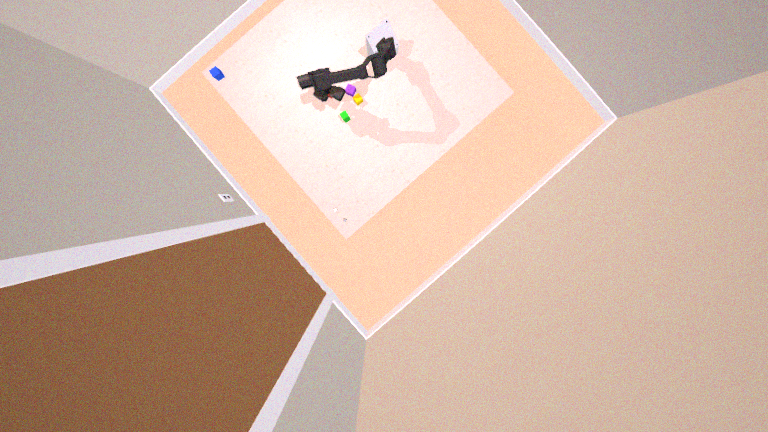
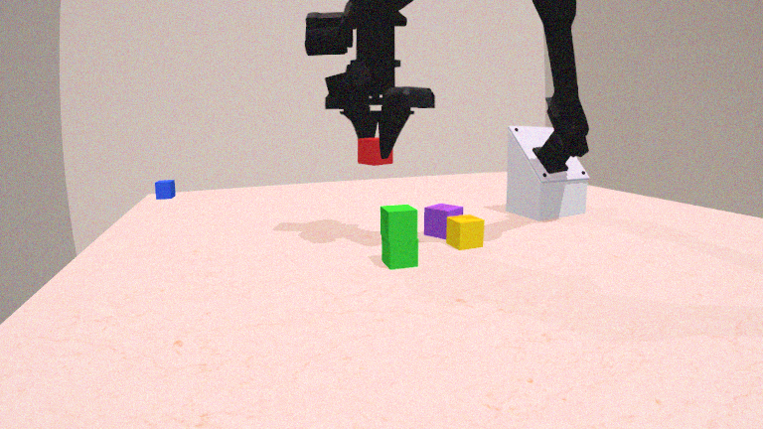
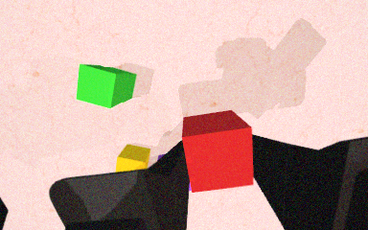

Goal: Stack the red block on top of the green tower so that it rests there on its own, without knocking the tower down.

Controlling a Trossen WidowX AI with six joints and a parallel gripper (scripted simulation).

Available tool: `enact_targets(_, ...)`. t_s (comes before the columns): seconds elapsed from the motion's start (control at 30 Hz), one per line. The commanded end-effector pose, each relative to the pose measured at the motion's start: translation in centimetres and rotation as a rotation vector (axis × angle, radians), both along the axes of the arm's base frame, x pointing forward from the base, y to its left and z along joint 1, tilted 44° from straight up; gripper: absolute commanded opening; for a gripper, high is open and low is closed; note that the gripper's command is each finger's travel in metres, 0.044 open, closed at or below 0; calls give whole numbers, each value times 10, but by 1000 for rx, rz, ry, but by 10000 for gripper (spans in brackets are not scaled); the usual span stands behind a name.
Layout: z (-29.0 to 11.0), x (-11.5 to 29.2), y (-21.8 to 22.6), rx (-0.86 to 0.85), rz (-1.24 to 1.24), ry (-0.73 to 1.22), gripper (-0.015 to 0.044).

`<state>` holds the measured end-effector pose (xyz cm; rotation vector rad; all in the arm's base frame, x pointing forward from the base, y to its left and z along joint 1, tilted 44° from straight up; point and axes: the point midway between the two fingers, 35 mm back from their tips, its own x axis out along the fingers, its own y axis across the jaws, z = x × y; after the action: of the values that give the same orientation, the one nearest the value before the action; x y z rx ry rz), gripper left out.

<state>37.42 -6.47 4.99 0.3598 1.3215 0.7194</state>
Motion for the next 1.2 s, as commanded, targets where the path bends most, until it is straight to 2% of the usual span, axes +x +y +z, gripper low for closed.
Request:
enact_targets(0.0,30,11,27,9,-4,-15,0)
enact_targets(0.33,78,19,81,35,4,-17,0)
enact_targets(1.17,47,23,111,37,4,-18,0)
